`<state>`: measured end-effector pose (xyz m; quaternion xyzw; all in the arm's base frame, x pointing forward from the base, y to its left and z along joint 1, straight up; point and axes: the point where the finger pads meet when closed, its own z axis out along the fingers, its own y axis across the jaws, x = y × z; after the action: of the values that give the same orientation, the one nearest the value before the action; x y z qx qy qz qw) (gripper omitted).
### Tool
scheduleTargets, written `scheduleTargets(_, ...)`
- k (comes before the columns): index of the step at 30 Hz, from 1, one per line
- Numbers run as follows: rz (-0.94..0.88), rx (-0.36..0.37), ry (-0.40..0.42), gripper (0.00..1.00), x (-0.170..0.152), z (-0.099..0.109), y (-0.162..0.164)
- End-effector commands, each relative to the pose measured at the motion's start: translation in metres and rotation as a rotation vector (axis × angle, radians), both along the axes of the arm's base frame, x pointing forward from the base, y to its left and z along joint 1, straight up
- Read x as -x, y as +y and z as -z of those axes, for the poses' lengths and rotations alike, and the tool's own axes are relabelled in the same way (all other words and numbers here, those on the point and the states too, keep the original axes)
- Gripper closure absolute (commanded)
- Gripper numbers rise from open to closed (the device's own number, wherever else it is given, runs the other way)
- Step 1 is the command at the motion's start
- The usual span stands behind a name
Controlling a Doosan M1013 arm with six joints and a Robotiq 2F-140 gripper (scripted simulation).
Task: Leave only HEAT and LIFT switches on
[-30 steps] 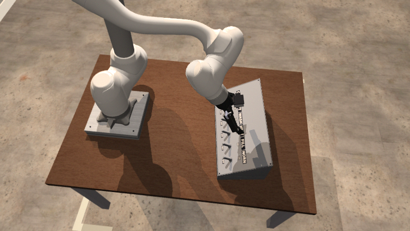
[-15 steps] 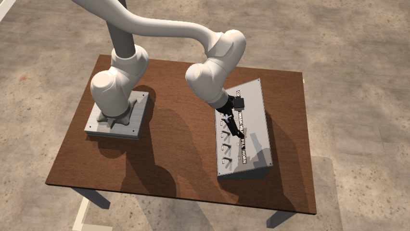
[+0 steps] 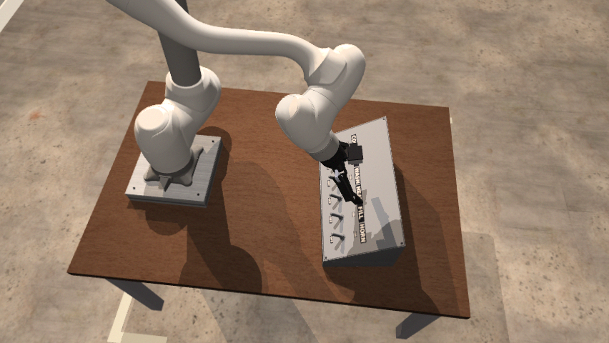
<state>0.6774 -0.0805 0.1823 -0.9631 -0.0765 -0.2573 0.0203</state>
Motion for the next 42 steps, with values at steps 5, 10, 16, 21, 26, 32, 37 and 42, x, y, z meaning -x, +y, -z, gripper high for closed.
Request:
scheduleTargets(5,0.002,-0.005,-0.002,0.0,-0.003,-0.004,-0.002)
scheduleTargets(10,0.002,-0.005,-0.002,0.0,-0.003,-0.004,-0.002)
scheduleTargets(16,0.002,-0.005,-0.002,0.0,-0.003,-0.004,-0.002)
scheduleTargets(21,0.002,-0.005,-0.002,0.0,-0.003,-0.004,-0.002)
scheduleTargets(26,0.002,-0.005,-0.002,0.0,-0.003,-0.004,-0.002)
scheduleTargets(32,0.001,-0.005,-0.002,0.0,-0.003,-0.004,-0.004)
scheduleTargets(37,0.001,-0.005,-0.001,0.0,-0.005,-0.003,-0.012)
scheduleTargets(42,0.001,-0.005,-0.001,0.0,-0.007,-0.003,-0.026)
